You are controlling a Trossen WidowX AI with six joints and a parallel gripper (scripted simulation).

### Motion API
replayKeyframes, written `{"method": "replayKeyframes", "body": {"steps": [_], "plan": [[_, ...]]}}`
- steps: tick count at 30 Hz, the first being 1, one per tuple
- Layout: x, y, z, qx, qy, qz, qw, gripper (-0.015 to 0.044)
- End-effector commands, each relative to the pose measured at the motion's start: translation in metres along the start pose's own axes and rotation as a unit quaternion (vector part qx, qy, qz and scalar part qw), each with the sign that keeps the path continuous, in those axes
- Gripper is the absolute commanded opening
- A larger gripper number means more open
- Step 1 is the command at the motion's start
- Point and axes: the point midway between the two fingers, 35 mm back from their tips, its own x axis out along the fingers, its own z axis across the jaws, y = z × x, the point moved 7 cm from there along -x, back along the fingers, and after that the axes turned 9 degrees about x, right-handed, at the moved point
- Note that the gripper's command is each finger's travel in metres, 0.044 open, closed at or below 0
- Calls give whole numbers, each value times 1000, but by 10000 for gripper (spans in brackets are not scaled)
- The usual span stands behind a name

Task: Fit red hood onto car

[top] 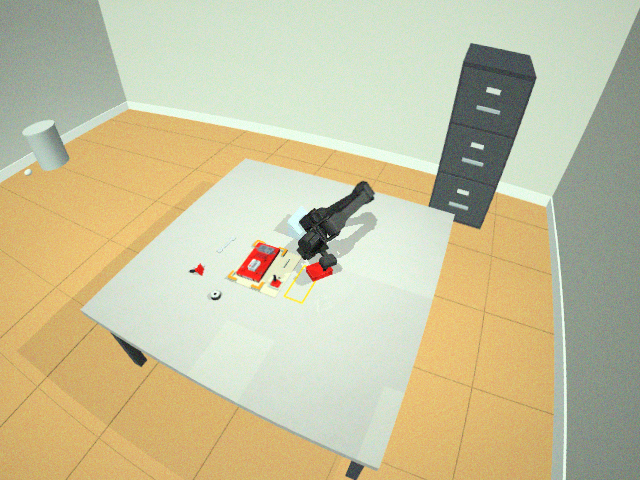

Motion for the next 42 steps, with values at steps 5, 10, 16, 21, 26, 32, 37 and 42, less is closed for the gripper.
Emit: {"method": "replayKeyframes", "body": {"steps": [5, 10, 16, 21, 26, 32, 37, 42], "plan": [[7, 0, -1, 4, 0, 3, 1000, 440], [11, 1, -1, 4, 0, 3, 1000, 440], [16, 1, -1, 4, -1, 3, 1000, 440], [19, 1, -1, 4, -1, 3, 1000, 440], [23, 2, -2, 4, -1, 4, 1000, 440], [28, 2, -2, 4, -2, 4, 1000, 440], [29, 2, -2, 4, -2, 4, 1000, 440], [31, 2, -2, 4, -2, 4, 1000, 440]]}}
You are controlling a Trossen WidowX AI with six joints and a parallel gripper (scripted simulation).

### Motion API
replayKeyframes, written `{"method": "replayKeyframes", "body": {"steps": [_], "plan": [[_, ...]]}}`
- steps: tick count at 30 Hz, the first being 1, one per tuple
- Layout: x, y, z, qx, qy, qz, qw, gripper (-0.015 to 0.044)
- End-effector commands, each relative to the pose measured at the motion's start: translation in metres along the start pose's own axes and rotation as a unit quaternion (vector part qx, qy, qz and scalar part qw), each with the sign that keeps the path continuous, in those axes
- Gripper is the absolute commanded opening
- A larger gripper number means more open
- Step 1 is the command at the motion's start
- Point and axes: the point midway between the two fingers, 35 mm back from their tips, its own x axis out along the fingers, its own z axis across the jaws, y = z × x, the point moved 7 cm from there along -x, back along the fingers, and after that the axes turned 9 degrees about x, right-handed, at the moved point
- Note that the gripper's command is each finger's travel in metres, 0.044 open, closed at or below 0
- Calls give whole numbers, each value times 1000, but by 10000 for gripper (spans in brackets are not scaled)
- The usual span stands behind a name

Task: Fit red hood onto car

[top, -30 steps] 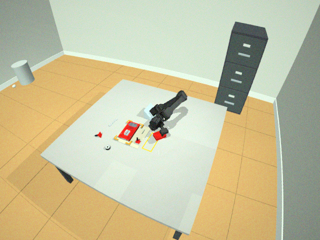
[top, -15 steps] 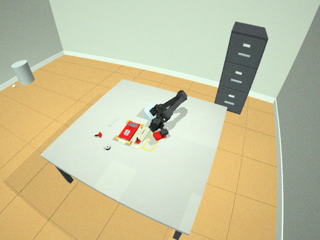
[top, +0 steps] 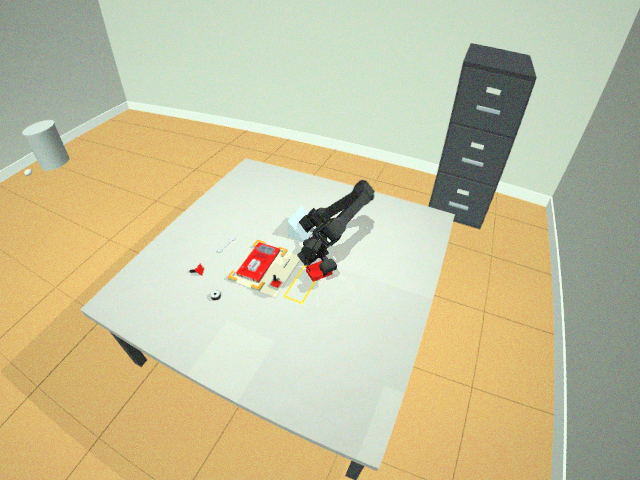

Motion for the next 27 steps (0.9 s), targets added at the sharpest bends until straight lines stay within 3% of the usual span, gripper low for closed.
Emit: {"method": "replayKeyframes", "body": {"steps": [1, 27], "plan": [[3, 0, -1, 4, 0, 2, 1000, 440], [15, 1, -1, 4, 0, 2, 1000, 440]]}}
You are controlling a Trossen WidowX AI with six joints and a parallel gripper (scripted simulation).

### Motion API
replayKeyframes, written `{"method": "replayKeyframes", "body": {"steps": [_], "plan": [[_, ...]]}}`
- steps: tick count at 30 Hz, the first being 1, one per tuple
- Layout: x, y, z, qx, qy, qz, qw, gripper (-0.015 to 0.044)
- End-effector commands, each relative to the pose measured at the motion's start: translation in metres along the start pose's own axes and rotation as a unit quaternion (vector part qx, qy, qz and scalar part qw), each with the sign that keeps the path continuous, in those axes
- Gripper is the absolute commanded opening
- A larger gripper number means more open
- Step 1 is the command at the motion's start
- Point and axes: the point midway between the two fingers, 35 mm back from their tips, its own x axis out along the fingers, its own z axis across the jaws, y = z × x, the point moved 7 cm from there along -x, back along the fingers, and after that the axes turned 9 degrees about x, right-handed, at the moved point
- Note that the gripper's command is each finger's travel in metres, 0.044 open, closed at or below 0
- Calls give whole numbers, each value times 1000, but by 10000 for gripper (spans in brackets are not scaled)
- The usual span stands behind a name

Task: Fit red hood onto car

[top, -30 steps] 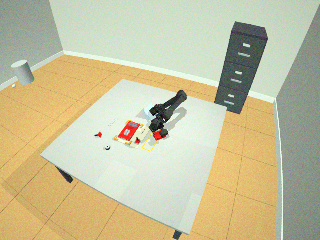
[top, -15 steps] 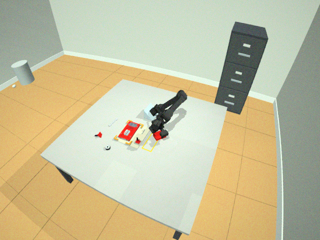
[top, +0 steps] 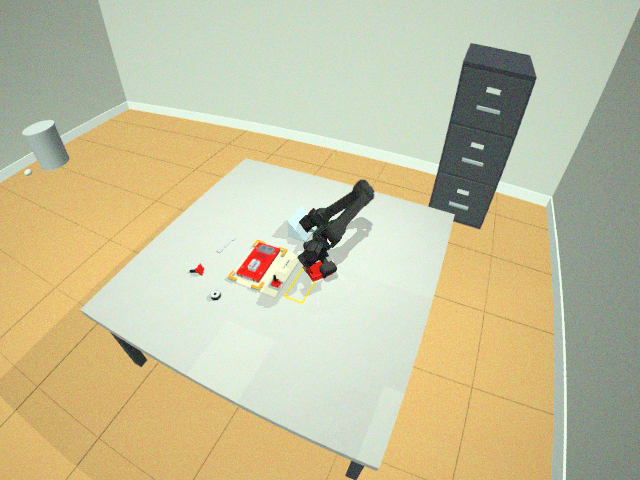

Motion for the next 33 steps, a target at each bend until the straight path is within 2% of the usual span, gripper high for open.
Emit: {"method": "replayKeyframes", "body": {"steps": [1, 6, 9, 19, 30, 33], "plan": [[3, 0, -2, 4, 1, 2, 1000, 440], [5, 0, -2, 4, 1, 2, 1000, 440], [3, 0, 0, 0, 0, 0, 1000, 361], [3, 0, 0, 0, 0, 0, 1000, 295], [-13, 0, 0, 2, 1, 0, 1000, 6], [-21, 0, 0, 2, 1, 0, 1000, 0]]}}
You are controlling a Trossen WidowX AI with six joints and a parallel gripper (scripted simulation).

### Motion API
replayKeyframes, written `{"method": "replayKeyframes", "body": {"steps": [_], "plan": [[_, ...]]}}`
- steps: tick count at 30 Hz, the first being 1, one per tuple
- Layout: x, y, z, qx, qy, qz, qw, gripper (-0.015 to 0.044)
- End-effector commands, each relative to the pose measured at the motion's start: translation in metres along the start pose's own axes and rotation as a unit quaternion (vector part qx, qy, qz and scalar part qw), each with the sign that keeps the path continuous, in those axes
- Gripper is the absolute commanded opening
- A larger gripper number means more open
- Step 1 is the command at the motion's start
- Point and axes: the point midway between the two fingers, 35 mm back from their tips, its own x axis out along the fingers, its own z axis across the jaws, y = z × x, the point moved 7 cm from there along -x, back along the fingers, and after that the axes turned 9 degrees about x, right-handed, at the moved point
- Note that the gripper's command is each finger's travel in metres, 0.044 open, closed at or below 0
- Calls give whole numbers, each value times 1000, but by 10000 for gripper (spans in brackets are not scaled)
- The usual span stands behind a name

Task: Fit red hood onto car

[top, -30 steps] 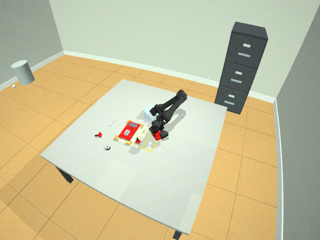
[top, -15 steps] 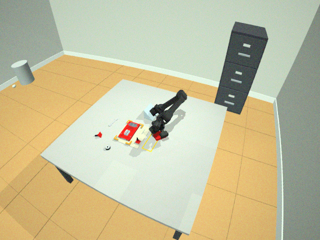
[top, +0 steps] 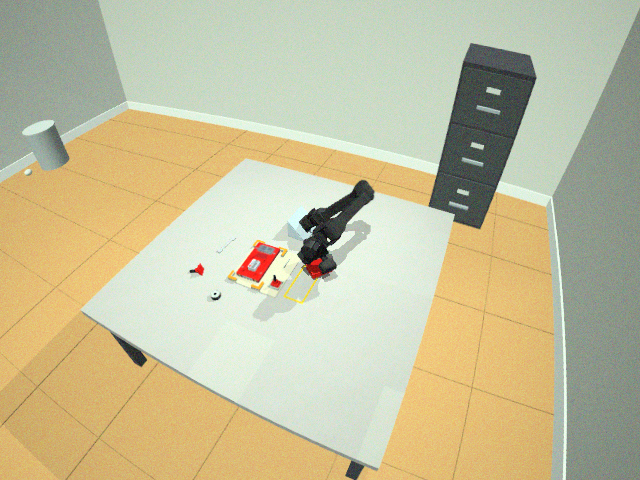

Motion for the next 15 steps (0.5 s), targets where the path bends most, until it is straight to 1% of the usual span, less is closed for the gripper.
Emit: {"method": "replayKeyframes", "body": {"steps": [1, 15], "plan": [[-11, 0, 2, -4, -3, -1, 1000, 0], [-62, -1, 2, -3, -1, -1, 1000, 0]]}}
